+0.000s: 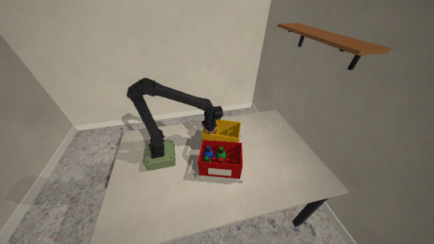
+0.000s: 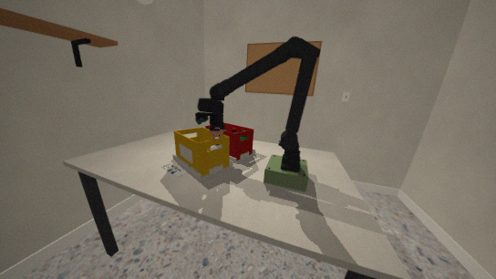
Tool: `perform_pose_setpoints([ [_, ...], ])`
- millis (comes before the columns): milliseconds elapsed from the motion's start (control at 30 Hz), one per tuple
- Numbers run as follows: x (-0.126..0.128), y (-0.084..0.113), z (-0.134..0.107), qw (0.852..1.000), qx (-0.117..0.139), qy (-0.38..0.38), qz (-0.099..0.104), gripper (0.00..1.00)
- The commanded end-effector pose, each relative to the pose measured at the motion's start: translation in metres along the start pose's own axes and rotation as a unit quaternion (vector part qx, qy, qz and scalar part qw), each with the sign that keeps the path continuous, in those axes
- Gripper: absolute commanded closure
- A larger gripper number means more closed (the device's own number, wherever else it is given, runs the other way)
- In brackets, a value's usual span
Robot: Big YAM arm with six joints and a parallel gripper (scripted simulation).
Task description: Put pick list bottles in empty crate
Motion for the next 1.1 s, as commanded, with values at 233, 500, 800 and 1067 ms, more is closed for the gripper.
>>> perform_pose_setpoints([
  [233, 0.009, 0.013, -0.008, 1.0, 0.005, 0.0, 0.005, 0.39],
  [500, -0.003, 0.051, 0.007, 1.0, -0.015, 0.0, -0.009, 0.39],
  [800, -0.003, 0.074, 0.006, 1.0, -0.019, 0.0, -0.011, 0.39],
  [1067, -0.004, 0.092, 0.006, 1.0, -0.014, 0.0, -0.008, 0.39],
])
Point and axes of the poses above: the point where the finger pads meet when closed, its own y axis back along the fingers, its own x axis across the jaws, z = x × y, the point moved 8 cm from there along y, back along the fingers, and after that the axes turned 13 degrees about y, right-handed, at the moved point
